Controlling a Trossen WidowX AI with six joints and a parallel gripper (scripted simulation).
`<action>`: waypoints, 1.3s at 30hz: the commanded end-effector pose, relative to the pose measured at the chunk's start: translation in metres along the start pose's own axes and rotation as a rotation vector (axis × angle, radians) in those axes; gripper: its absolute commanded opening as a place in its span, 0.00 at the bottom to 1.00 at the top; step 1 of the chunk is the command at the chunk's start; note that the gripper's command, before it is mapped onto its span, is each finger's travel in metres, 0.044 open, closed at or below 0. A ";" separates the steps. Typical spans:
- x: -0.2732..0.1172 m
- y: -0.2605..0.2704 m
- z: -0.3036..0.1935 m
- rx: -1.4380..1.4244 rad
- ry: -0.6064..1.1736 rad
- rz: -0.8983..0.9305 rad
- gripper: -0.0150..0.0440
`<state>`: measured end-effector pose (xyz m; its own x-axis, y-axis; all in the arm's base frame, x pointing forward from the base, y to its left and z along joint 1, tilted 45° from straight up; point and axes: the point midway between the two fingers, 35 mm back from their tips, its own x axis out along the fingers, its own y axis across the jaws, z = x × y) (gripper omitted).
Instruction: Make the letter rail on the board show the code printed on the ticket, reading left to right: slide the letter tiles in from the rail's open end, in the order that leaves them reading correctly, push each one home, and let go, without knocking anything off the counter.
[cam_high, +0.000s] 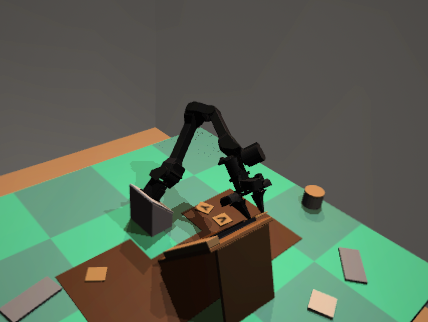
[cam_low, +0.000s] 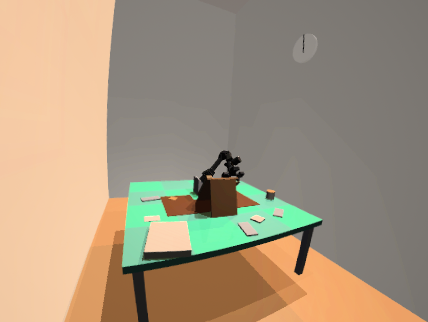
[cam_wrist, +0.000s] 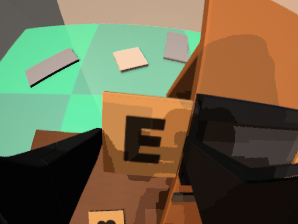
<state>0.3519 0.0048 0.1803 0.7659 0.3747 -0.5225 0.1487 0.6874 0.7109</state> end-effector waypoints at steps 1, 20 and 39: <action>0.001 -0.003 -0.002 -0.002 0.006 0.001 0.25; 0.001 -0.013 -0.002 -0.003 0.006 0.000 0.25; 0.001 -0.023 -0.002 -0.003 0.006 0.000 0.25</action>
<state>0.3492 -0.0087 0.1658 0.7652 0.3742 -0.5238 0.1495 0.6881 0.7100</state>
